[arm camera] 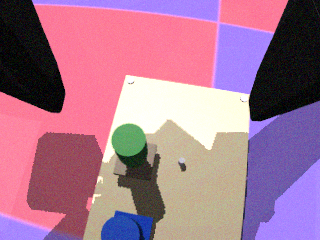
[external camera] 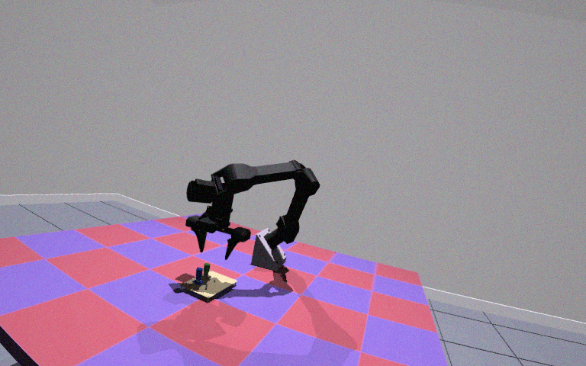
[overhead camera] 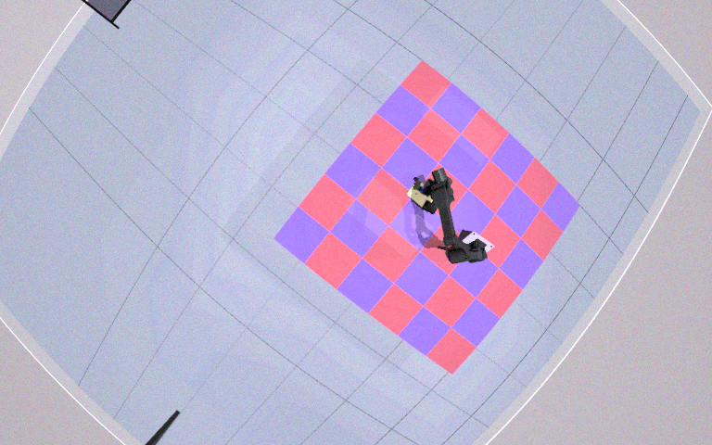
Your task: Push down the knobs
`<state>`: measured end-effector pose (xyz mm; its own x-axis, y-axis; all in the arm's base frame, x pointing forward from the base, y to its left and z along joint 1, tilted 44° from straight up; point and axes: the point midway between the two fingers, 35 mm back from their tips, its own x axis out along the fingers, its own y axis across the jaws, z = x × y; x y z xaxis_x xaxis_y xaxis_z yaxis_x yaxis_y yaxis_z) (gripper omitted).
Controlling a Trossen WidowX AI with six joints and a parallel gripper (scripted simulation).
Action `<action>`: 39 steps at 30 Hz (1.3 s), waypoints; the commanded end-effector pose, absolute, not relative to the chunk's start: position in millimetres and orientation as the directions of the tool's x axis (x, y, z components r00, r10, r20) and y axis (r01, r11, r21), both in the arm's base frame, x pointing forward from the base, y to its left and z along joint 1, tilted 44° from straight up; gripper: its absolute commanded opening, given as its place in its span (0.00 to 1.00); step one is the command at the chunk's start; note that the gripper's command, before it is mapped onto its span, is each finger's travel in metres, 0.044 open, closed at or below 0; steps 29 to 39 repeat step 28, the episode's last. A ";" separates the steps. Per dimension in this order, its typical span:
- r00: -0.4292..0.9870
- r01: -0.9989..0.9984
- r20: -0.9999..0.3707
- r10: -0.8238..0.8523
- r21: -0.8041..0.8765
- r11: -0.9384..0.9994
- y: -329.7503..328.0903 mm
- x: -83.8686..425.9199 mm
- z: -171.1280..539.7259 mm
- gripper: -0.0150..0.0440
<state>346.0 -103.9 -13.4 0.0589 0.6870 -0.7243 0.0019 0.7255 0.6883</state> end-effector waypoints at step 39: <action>0.050 0.003 -0.725 0.687 0.688 0.726 -77.1 227.0 11.2 1.00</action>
